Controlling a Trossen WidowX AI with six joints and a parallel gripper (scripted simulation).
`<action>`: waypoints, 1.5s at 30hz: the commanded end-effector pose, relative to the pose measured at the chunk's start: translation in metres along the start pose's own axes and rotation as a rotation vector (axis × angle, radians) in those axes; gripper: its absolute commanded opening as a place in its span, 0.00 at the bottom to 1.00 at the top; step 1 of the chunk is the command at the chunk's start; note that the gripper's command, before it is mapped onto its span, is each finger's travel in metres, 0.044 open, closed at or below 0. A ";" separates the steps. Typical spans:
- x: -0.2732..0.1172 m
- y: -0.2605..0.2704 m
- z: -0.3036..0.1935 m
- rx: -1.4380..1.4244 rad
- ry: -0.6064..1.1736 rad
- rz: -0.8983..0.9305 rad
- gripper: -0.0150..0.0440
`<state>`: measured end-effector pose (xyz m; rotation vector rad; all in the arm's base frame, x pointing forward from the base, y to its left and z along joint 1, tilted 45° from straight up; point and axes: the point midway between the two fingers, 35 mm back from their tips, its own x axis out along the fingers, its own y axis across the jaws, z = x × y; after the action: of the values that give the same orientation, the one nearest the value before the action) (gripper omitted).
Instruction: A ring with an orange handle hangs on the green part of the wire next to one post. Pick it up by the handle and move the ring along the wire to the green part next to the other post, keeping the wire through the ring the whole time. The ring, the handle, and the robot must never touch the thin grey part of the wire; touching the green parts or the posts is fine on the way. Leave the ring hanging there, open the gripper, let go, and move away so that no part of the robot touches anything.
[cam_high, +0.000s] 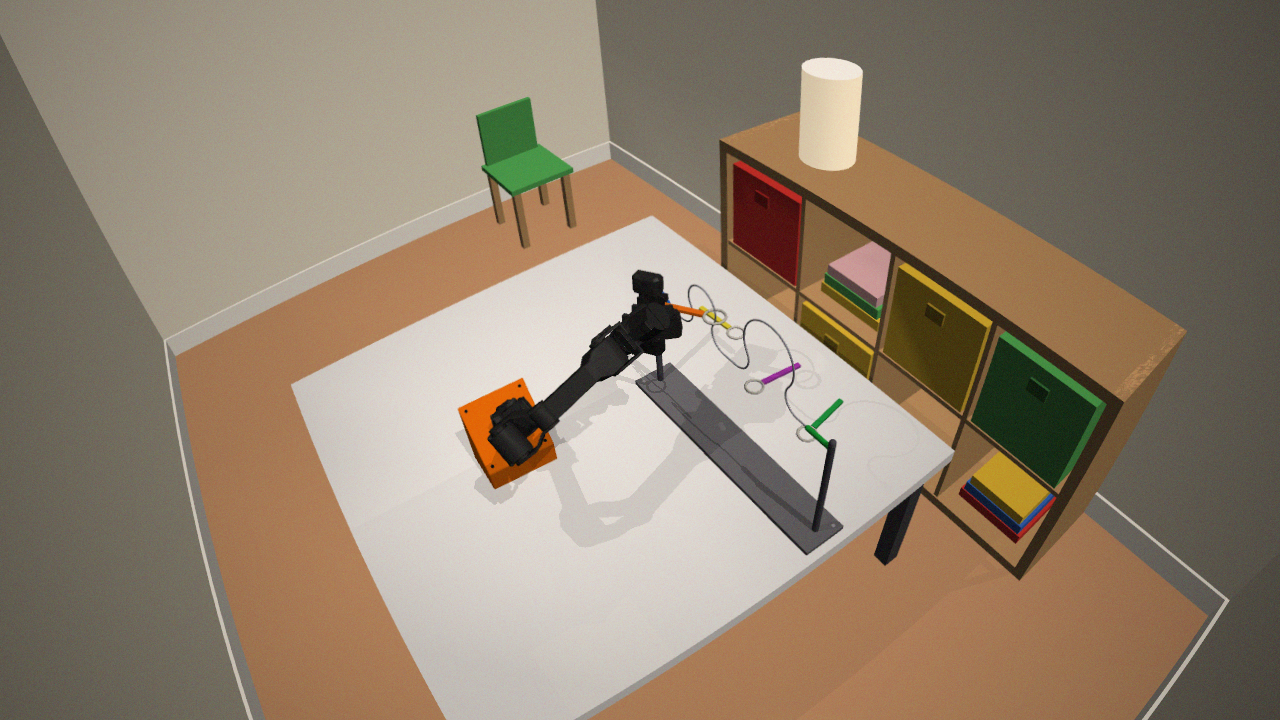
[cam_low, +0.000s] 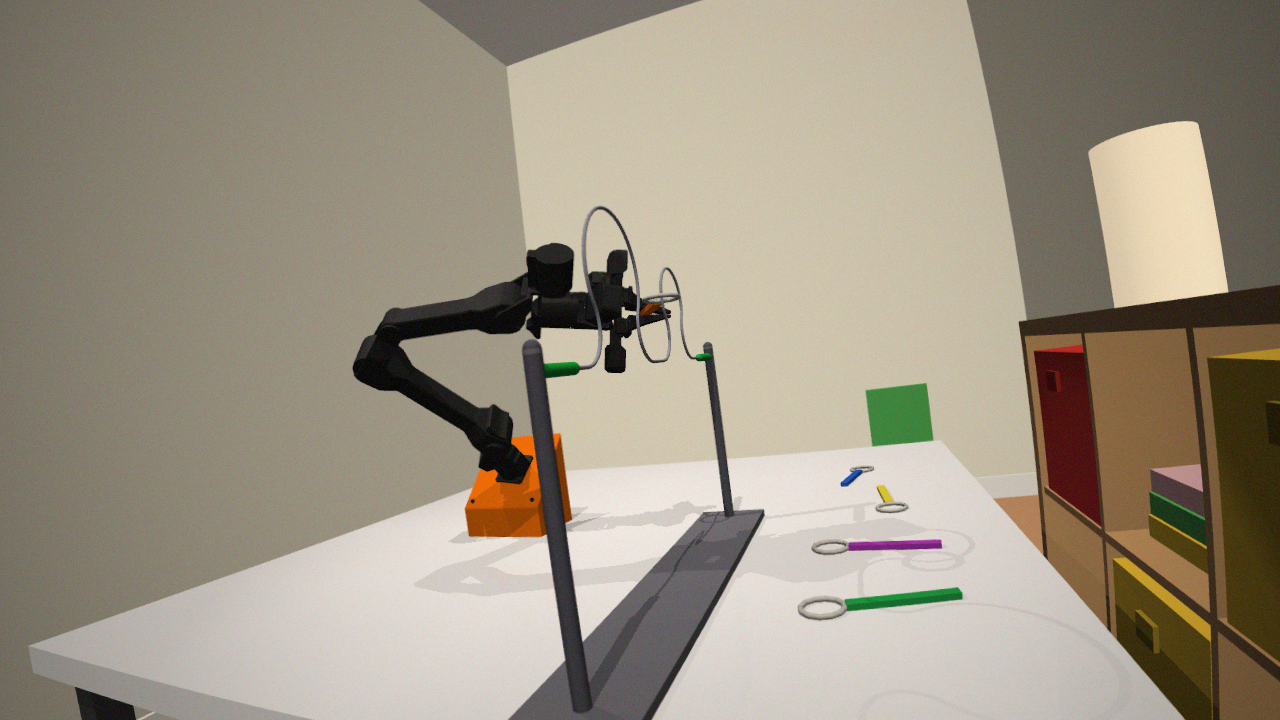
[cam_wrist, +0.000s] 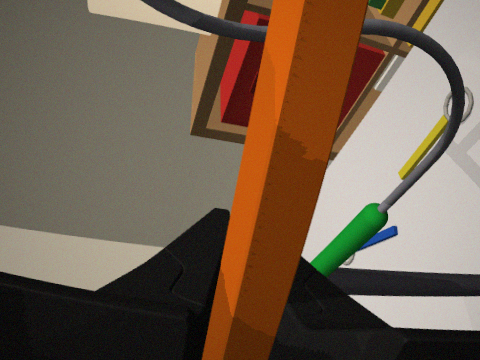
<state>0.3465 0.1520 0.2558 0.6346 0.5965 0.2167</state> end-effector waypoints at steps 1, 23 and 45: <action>0.001 -0.004 0.002 -0.088 -0.014 -0.044 0.00; 0.000 -0.035 0.011 -0.501 -0.066 -0.275 0.00; -0.008 -0.058 0.031 -0.902 -0.117 -0.500 0.00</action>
<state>0.3584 0.0936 0.2452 -0.2929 0.4704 -0.0129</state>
